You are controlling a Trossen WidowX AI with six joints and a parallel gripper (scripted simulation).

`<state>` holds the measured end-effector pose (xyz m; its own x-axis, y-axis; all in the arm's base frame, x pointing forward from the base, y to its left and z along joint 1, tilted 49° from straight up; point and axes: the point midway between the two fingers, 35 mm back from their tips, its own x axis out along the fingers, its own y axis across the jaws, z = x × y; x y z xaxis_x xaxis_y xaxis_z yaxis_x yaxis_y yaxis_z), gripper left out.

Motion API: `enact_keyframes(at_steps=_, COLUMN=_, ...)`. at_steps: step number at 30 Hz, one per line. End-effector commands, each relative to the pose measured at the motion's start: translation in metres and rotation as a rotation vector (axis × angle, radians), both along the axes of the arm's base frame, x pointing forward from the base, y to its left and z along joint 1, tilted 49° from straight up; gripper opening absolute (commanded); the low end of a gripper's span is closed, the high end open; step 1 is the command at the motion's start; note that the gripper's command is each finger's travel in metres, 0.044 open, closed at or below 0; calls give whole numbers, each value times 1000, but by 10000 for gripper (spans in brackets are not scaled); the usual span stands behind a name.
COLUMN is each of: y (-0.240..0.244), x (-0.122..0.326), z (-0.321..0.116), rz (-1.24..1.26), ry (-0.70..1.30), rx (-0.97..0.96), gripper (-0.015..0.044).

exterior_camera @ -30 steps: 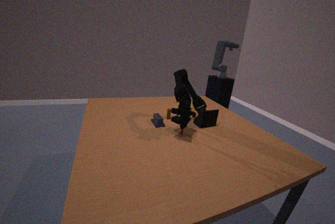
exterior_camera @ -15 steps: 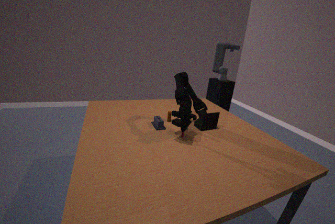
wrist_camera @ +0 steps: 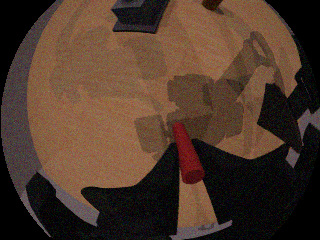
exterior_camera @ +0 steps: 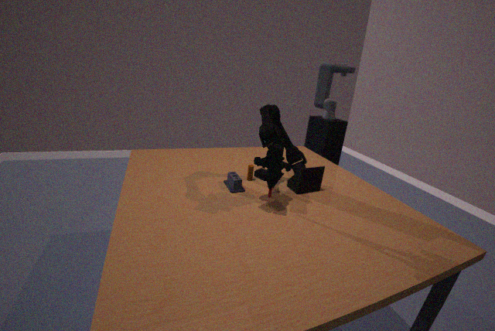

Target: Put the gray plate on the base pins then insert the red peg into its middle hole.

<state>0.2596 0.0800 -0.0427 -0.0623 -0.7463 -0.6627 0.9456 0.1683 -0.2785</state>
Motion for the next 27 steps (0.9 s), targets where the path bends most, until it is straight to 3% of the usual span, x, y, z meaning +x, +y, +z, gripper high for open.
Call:
enact_keyframes(at_steps=1, y=10, x=2, z=6, rz=-4, ry=-5, rx=6, gripper=0)
enact_keyframes(at_steps=12, y=36, x=6, z=30, rz=-4, ry=-5, rx=6, gripper=0)
enact_keyframes(at_steps=27, y=15, x=24, z=44, rz=3, ry=6, rx=21, gripper=0)
